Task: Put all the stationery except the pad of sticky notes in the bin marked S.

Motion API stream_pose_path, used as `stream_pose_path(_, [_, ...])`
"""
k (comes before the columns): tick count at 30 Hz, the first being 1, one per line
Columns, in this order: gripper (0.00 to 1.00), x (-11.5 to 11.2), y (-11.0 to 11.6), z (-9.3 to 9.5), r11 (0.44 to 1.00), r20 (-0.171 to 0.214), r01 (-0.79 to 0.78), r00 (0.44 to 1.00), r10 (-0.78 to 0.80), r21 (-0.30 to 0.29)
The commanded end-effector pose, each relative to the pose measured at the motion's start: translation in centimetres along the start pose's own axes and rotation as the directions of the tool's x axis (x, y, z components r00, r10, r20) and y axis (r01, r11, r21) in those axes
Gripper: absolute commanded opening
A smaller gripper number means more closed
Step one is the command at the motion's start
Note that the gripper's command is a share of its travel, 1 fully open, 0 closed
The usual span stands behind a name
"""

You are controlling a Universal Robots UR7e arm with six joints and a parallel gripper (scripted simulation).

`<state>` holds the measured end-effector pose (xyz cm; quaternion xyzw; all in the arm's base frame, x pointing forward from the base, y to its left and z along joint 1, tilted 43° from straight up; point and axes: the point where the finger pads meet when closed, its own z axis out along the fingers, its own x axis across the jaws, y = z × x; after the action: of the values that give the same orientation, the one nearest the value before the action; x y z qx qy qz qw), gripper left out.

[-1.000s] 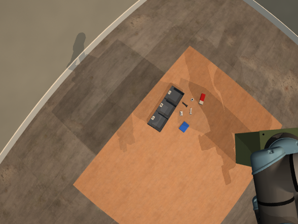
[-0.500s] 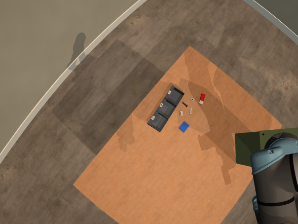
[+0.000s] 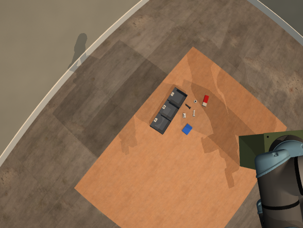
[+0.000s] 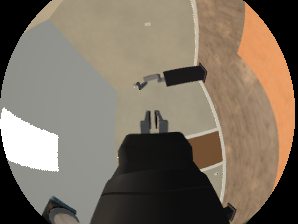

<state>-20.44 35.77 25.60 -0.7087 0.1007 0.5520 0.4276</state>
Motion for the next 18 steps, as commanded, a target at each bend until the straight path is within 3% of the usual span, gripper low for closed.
stream_pose_path(1, [0.31, 4.2, -2.2, -1.1, 0.991, -0.033, 0.131, 0.991, -0.130, 0.022])
stream_pose_path(3, [0.31, 4.0, -2.6, -1.2, 0.991, -0.033, 0.131, 0.991, -0.130, 0.022])
stream_pose_path(7, [0.31, 1.4, -2.3, -0.8, 0.991, -0.033, 0.131, 0.991, -0.130, 0.022])
stream_pose_path(12, [0.31, 1.4, -2.3, -0.8, 0.991, -0.033, 0.131, 0.991, -0.130, 0.022])
stream_pose_path(14, [0.31, 2.3, -3.6, -1.4, 0.974, -0.064, 0.225, 0.973, -0.222, 0.031])
stream_pose_path(18, [0.31, 2.9, -4.5, -1.8, 0.965, -0.075, 0.258, 0.964, -0.255, 0.034])
